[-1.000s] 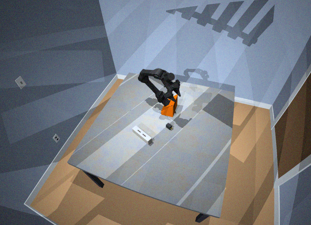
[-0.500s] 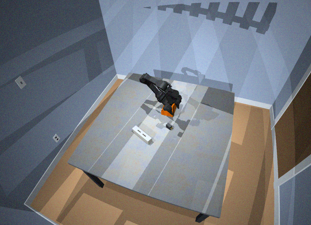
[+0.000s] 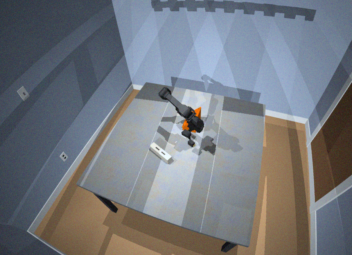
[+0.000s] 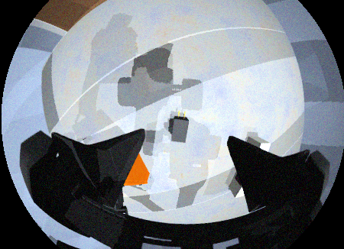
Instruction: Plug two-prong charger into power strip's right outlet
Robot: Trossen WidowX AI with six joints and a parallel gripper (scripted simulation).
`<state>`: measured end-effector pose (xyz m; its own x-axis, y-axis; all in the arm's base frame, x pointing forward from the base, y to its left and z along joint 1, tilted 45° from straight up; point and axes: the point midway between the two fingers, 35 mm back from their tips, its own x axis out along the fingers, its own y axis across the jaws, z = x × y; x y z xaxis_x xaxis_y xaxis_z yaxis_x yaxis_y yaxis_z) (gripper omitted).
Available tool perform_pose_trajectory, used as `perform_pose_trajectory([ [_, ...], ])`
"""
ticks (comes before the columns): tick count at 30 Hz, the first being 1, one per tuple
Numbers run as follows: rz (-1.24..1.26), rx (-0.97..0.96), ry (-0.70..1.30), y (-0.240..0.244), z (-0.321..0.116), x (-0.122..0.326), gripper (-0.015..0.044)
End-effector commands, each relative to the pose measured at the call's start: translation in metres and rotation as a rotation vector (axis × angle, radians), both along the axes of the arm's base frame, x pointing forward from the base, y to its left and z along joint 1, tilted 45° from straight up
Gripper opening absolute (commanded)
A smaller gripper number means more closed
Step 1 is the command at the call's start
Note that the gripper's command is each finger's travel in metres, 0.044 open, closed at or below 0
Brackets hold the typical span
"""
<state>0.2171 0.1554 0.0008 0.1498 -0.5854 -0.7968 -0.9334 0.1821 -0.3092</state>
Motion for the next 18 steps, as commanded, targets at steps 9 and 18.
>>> perform_pose_trajectory([
  [9,-0.13,-0.188,0.031,-0.061,-0.032,-0.001,0.044],
  [18,-0.134,-0.194,0.033,-0.067,-0.039,-0.002,0.044],
])
